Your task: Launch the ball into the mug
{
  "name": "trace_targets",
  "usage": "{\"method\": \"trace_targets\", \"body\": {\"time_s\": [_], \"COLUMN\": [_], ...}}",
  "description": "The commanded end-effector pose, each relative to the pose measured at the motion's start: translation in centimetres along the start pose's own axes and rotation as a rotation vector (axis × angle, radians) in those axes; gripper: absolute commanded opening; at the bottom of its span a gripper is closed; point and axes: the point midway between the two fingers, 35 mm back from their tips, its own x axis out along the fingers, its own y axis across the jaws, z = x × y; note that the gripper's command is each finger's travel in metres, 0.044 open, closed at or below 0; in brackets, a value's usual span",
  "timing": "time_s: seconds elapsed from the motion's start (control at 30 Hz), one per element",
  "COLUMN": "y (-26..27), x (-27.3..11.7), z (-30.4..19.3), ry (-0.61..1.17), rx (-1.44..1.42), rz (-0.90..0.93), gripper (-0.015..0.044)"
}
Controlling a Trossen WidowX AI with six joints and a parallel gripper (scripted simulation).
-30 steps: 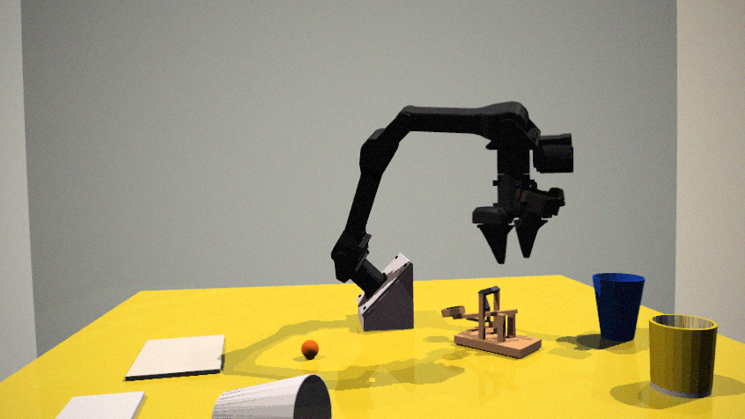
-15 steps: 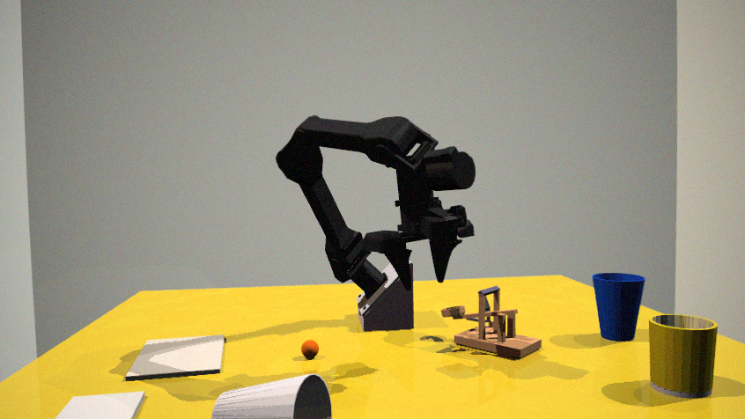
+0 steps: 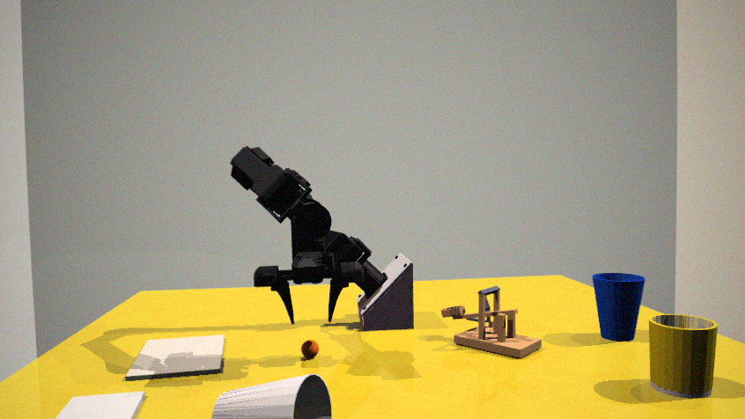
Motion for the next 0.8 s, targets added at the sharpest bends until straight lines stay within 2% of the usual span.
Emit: {"method": "trace_targets", "body": {"time_s": [0.0,0.77], "y": [-0.4,-0.4], "x": [0.4,3.8], "z": [-1.3,-1.4], "ry": [-0.001,-0.001], "rx": [0.011,0.011], "rz": [-0.013,-0.013], "gripper": [0.0300,0.0300]}}
